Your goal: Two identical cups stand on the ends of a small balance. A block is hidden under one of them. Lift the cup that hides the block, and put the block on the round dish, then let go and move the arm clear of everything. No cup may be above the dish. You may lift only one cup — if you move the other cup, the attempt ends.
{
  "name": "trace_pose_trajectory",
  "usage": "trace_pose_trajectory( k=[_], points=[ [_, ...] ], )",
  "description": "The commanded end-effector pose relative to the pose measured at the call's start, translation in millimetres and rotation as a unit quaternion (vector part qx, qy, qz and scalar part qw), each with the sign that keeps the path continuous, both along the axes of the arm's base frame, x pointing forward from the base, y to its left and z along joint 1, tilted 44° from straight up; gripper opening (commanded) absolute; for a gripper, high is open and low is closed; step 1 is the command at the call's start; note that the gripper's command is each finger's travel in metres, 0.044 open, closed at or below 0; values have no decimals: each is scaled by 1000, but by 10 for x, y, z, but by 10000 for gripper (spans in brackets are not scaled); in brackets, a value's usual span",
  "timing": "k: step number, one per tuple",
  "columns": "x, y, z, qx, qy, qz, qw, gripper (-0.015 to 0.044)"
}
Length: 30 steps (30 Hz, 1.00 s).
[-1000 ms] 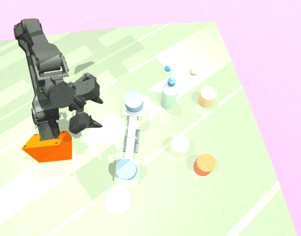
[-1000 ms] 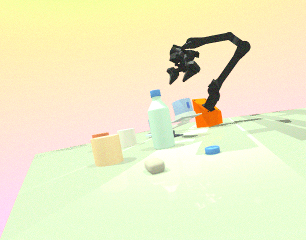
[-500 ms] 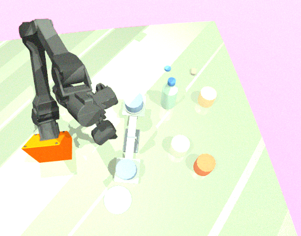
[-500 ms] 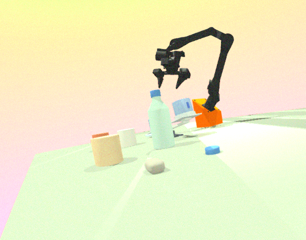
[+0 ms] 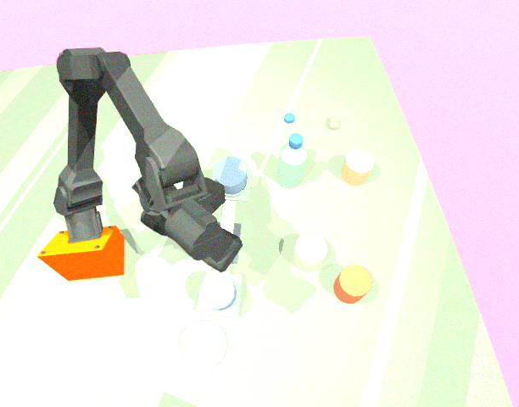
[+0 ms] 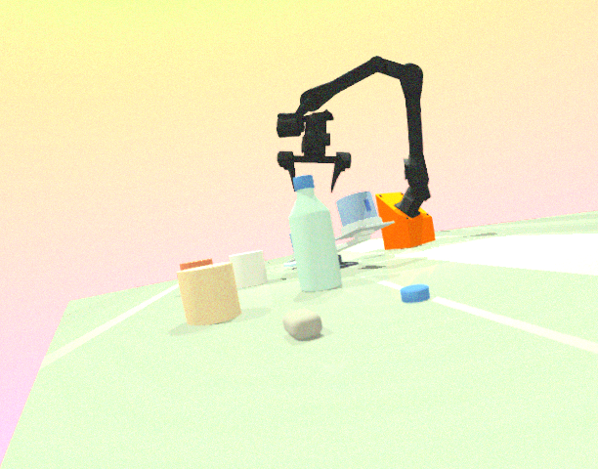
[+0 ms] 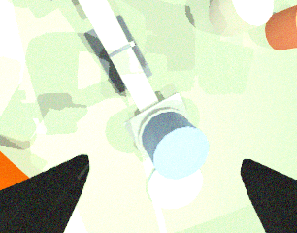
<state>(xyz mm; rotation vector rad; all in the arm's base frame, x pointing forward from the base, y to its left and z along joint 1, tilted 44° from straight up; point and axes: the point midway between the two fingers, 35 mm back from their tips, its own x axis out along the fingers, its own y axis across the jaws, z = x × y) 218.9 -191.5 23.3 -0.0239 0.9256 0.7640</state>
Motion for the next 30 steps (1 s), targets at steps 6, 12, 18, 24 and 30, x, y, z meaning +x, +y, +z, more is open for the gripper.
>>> trace_pose_trajectory(
  k=[6, 12, 18, 24, 30],
  points=[
    [136, -21, -411, -23, -40, 147, 988, 440],
    [209, -15, -708, -31, -74, 243, 967, 440],
    [225, -9, -785, -33, -82, 266, 960, 440],
    [245, 85, -885, -32, -83, 266, 960, 440],
    [252, 109, -912, -32, -83, 266, 960, 440]
  ],
)
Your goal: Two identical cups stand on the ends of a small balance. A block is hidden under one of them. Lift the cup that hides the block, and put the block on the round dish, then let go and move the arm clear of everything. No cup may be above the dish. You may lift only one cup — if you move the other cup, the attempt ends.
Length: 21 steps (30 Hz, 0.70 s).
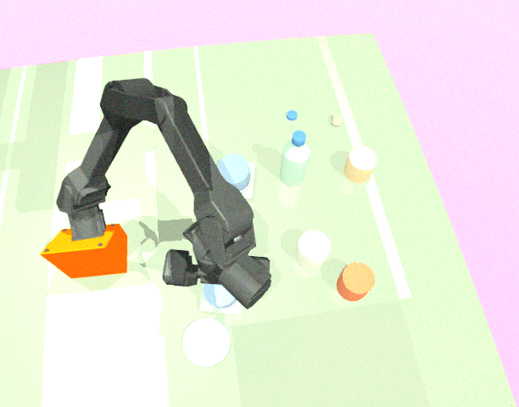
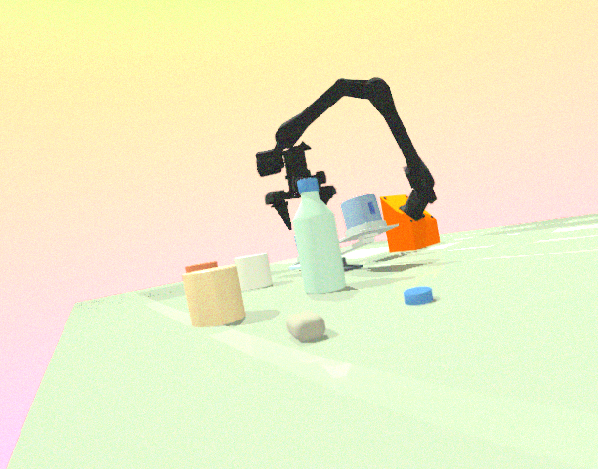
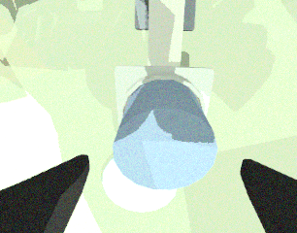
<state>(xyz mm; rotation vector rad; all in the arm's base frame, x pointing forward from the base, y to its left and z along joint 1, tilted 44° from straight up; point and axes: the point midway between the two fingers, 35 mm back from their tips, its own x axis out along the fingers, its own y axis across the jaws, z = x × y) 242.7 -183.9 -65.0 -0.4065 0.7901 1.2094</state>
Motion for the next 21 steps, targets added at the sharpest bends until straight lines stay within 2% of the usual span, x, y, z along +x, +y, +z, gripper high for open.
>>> trace_pose_trajectory(
  k=[1, 21],
  points=[
    [16, 44, -42, 2, 0, -1, 1000, 440],
    [71, 260, -281, 2, 0, -1, 1000, 440]
  ],
)
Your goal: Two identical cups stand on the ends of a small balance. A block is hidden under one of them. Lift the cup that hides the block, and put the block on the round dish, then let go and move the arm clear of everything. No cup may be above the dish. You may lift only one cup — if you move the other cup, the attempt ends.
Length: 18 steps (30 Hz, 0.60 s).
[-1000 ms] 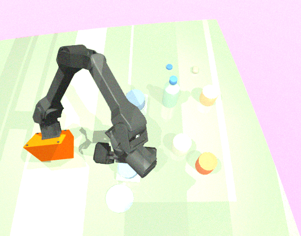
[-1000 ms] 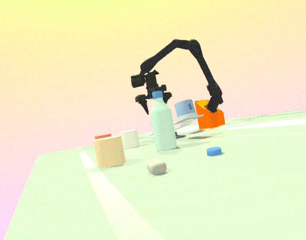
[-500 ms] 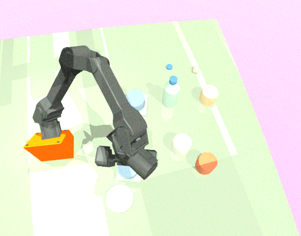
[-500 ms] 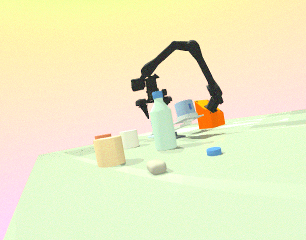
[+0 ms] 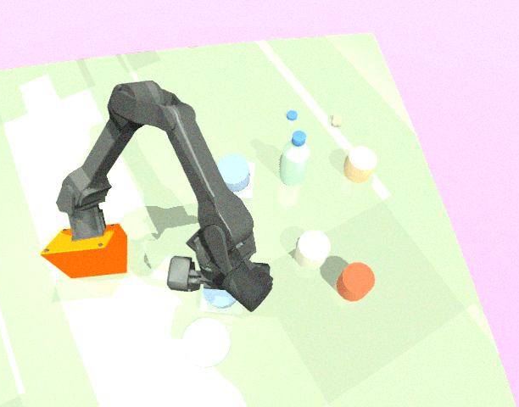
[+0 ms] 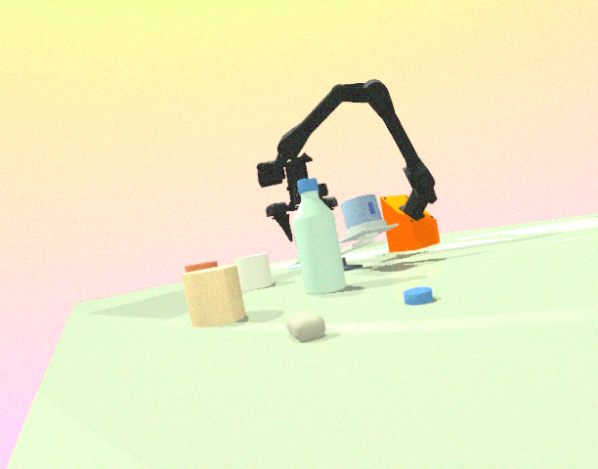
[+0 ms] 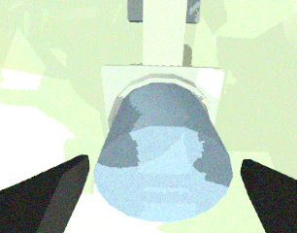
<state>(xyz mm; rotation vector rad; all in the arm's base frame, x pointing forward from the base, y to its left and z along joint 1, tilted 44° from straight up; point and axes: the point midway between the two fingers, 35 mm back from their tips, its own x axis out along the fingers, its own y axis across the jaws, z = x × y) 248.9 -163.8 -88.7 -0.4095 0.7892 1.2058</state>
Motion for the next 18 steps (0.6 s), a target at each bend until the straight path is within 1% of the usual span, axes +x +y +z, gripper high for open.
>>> trace_pose_trajectory(
  k=[1, 17, 18],
  points=[
    [11, 70, -56, 3, 1, 0, 1000, 440],
    [31, 236, -214, 4, 1, 0, 1000, 440],
    [31, 236, -214, 4, 1, 0, 1000, 414]
  ],
)
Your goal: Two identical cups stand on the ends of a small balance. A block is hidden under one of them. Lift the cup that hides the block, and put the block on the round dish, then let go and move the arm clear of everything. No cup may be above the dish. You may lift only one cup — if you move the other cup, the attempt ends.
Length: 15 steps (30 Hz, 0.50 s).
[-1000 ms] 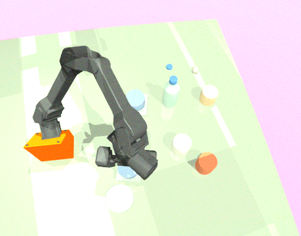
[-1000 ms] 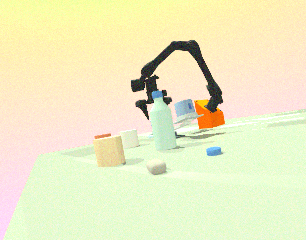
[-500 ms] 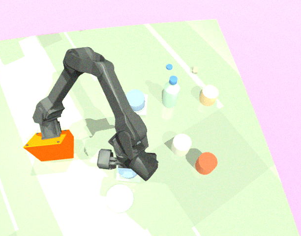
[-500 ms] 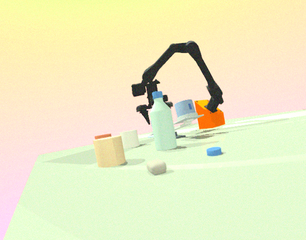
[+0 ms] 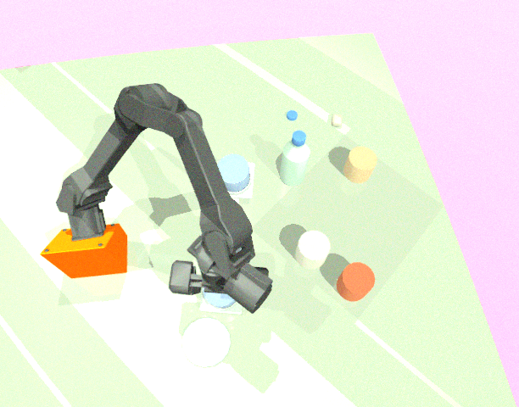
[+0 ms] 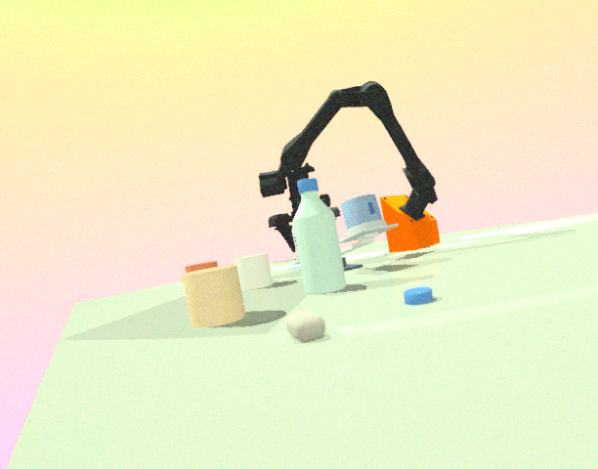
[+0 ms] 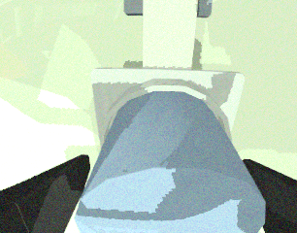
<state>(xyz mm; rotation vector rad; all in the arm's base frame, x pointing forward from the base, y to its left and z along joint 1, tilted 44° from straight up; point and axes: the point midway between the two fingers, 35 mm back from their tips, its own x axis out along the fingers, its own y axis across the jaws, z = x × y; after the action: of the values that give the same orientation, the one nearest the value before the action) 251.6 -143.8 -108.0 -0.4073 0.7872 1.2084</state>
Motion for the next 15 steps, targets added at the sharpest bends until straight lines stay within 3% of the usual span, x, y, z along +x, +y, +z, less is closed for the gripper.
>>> trace_pose_trajectory(
  k=[1, 3, 9, 15],
  points=[
    [4, 35, -21, 2, 1, 0, 1000, 387],
    [4, 35, -21, 2, 1, 0, 1000, 335],
    [4, 35, -21, 2, 1, 0, 1000, 295],
    [5, 11, -2, 2, 1, -1, 1000, 138]
  ],
)
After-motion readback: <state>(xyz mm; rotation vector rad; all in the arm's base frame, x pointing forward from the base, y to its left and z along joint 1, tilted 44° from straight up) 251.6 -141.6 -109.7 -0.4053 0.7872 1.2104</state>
